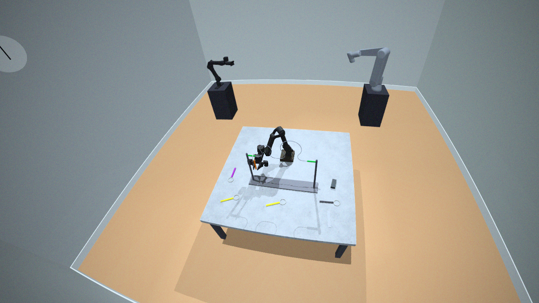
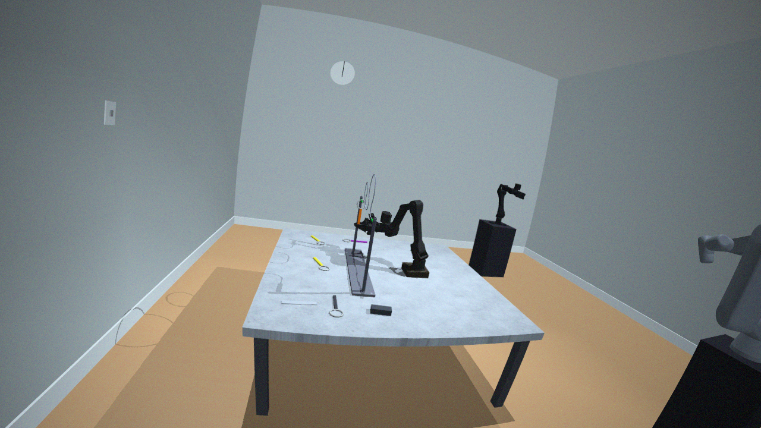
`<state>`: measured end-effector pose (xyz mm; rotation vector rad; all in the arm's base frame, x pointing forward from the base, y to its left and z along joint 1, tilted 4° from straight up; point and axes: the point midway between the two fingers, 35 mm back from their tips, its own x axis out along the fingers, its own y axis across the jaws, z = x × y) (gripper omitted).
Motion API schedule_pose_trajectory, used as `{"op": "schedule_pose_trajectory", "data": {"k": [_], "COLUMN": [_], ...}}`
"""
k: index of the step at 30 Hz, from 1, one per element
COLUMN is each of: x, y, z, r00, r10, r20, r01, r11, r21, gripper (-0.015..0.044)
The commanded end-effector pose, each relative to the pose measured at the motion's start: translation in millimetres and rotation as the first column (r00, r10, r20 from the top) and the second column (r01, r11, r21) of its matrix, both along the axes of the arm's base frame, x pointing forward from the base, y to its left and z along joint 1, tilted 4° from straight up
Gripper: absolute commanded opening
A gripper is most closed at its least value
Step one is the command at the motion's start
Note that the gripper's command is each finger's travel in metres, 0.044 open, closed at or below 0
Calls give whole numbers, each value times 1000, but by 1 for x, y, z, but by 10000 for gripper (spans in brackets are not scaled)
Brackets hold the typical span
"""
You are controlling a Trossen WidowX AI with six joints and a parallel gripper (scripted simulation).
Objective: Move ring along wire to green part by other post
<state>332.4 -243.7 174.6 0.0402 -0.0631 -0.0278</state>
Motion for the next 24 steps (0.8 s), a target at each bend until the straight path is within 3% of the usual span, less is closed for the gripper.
{"op": "schedule_pose_trajectory", "data": {"k": [1, 23, 24], "x": [2, 2, 1], "y": [-1, -1, -1], "z": [2, 2, 1], "r00": [1000, 1000, 1000], "r10": [-3, -3, 0], "r20": [3, 3, 3], "r01": [3, 3, 0], "r11": [1000, 1000, 1000], "r21": [-7, -7, -4], "gripper": [160, 160, 134]}}
